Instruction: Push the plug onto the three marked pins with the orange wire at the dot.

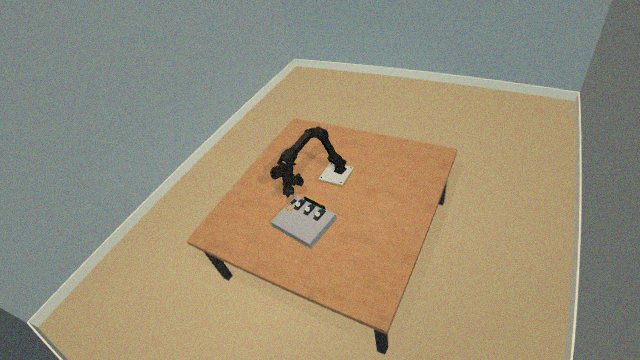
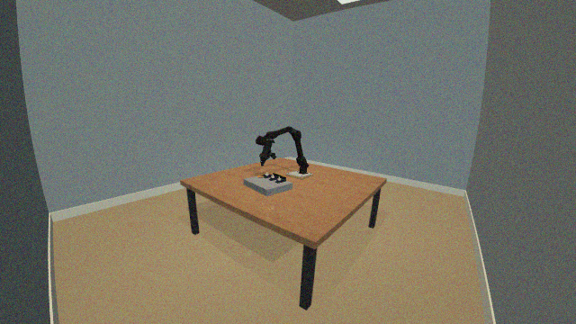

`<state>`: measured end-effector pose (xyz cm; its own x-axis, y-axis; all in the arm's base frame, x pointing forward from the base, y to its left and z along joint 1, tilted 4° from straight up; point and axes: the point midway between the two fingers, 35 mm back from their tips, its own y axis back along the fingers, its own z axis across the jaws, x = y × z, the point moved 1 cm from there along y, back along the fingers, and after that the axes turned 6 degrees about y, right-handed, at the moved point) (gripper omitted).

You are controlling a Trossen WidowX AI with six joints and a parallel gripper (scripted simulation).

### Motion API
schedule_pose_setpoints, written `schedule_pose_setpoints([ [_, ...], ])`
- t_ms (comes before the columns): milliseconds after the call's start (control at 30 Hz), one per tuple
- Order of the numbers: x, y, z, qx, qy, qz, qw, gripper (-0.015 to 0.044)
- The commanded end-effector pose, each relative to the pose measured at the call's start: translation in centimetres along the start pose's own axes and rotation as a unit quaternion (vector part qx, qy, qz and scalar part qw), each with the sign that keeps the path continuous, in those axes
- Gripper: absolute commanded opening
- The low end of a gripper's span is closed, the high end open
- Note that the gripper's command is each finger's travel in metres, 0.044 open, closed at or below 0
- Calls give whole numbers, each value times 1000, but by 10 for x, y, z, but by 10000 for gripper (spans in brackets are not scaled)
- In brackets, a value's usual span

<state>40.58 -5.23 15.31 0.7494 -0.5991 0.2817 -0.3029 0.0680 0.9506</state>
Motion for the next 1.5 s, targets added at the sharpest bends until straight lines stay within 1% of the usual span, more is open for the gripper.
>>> schedule_pose_setpoints([
  [0,-1,-10,5,-21,73,-33,997,115],
  [233,-5,-24,12,-39,177,-88,980,115],
  [500,-10,-36,19,-45,281,-149,947,115],
  [767,-10,-38,20,-45,283,-151,946,115],
  [1000,-16,-60,24,-45,283,-151,946,115],
  [1467,-20,-73,26,-45,283,-151,946,115],
])
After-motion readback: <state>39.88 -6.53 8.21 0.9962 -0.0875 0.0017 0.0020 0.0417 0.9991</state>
